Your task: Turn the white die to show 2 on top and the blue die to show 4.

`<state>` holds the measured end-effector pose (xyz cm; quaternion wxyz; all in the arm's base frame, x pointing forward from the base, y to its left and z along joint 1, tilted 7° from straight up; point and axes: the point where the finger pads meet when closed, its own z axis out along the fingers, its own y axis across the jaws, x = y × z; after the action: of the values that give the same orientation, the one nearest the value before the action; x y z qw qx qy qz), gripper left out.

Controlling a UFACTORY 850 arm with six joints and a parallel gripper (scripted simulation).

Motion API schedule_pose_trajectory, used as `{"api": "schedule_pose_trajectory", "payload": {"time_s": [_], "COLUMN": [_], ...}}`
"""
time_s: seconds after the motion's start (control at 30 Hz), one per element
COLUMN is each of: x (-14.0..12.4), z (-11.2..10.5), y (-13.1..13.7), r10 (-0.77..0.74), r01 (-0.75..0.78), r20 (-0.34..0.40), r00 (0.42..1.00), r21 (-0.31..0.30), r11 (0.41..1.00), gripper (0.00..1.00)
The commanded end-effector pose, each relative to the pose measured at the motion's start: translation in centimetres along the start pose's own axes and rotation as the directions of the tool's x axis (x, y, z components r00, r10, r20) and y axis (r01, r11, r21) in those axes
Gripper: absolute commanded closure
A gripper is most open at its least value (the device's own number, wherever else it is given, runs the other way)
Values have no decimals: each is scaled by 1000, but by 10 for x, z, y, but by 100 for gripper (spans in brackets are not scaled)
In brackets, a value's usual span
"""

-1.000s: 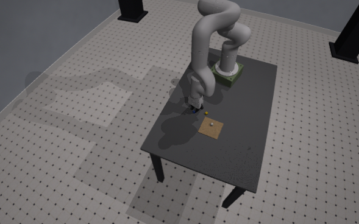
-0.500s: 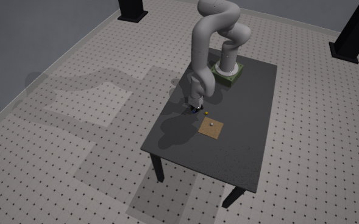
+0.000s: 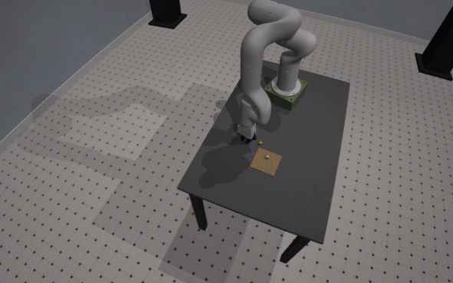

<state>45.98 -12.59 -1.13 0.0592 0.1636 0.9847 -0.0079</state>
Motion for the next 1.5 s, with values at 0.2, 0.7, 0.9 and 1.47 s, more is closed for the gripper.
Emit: {"api": "schedule_pose_trajectory", "payload": {"time_s": [0.2, 0.7, 0.9, 1.47], "x": [-1, -1, -1, -1], "z": [2, 2, 2, 2], "y": [0, 0, 0, 0], "r10": [0, 0, 0, 0], "r01": [0, 0, 0, 0], "r20": [2, 2, 2, 2], "r00": [1000, 1000, 1000, 1000], "r21": [-1, -1, -1, -1], "r11": [1000, 1000, 1000, 1000], "gripper": [69, 69, 69, 89]}}
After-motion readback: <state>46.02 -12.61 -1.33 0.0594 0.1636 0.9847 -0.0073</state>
